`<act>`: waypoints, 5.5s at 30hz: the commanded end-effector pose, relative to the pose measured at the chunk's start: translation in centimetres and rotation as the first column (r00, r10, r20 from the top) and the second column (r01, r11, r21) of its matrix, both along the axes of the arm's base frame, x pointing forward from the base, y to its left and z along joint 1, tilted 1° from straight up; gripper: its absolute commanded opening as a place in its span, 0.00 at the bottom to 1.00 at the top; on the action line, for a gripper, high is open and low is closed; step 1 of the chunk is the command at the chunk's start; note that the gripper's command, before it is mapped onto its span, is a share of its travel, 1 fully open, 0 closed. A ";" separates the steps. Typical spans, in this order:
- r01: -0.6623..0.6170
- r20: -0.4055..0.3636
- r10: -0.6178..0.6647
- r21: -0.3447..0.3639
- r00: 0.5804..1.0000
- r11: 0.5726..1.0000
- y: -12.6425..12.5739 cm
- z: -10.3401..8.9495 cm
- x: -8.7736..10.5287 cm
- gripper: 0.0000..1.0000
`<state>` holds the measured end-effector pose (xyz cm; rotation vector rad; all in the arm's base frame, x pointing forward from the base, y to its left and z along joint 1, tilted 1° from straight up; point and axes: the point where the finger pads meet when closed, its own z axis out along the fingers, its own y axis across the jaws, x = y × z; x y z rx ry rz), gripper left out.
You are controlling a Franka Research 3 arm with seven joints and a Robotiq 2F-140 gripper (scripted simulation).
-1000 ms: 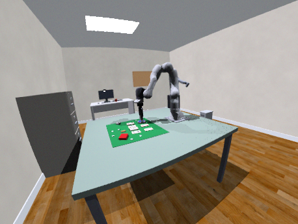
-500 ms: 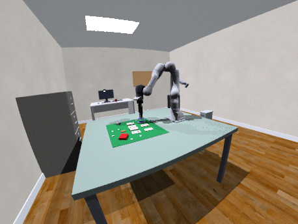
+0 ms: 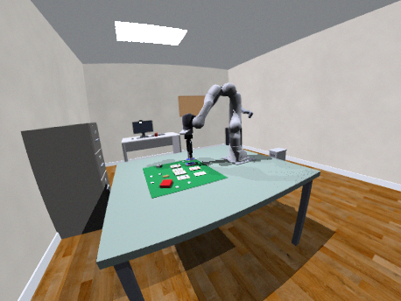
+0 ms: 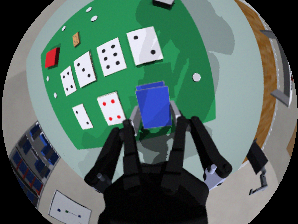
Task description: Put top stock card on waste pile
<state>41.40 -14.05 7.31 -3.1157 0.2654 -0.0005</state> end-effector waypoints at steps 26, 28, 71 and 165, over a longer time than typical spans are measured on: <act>-0.007 0.001 0.007 0.001 1.000 1.000 0.1 0.1 0.1 0.43; -0.008 0.002 0.008 0.001 1.000 1.000 0.3 0.1 0.1 0.43; -0.068 0.002 0.068 0.000 0.998 0.998 12.2 0.3 1.7 0.43; -0.068 0.002 0.068 0.000 0.998 0.998 12.2 -3.7 1.7 0.43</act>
